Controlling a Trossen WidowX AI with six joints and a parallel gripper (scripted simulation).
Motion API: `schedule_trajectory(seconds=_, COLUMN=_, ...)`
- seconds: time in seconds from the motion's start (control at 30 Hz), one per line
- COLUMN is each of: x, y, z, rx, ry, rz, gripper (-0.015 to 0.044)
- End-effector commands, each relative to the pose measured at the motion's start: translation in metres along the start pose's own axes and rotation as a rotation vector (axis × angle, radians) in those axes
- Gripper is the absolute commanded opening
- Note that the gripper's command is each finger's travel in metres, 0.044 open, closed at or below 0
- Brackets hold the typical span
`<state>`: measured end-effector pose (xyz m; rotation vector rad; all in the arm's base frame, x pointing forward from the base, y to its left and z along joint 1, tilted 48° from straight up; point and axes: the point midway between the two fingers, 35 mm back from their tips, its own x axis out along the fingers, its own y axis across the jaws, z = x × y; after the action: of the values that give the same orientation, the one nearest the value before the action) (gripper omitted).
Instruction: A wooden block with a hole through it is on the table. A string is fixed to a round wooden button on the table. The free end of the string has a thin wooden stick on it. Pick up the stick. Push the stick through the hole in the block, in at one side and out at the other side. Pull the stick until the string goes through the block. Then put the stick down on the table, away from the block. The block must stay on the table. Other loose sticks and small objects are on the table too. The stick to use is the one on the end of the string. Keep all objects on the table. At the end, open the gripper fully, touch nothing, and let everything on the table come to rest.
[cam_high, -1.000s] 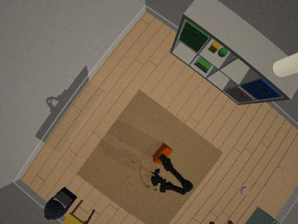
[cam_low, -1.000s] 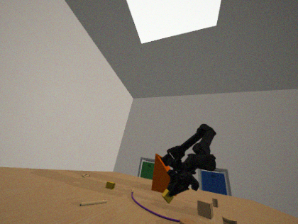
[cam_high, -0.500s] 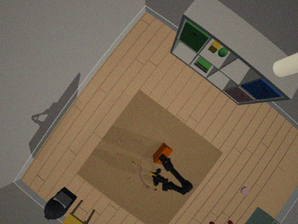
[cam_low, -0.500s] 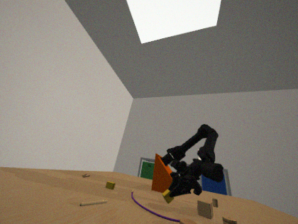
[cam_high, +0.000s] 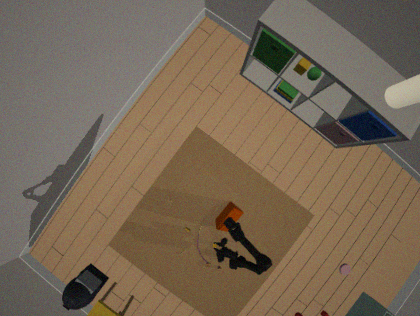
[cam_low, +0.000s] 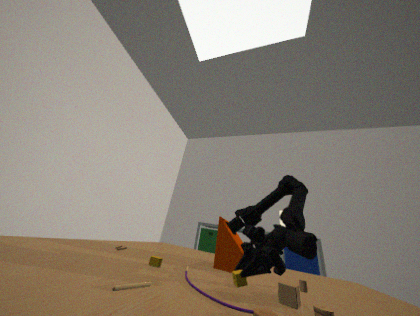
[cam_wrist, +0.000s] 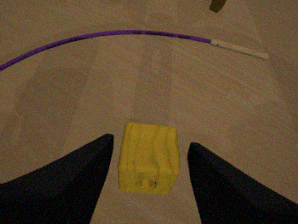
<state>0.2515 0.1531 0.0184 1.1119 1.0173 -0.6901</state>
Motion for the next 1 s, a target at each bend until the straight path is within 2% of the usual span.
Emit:
schedule_trajectory(seconds=0.0, x=-0.021, y=0.002, z=0.005, rx=-0.011, ry=-0.002, rz=0.002, gripper=0.0241)
schedule_trajectory(seconds=0.17, x=-0.058, y=0.001, z=0.014, rx=0.002, ry=0.001, rz=0.004, gripper=0.0241)
schedule_trajectory(seconds=0.97, x=-0.059, y=0.001, z=0.014, rx=0.003, ry=0.001, rz=0.004, gripper=0.0241)
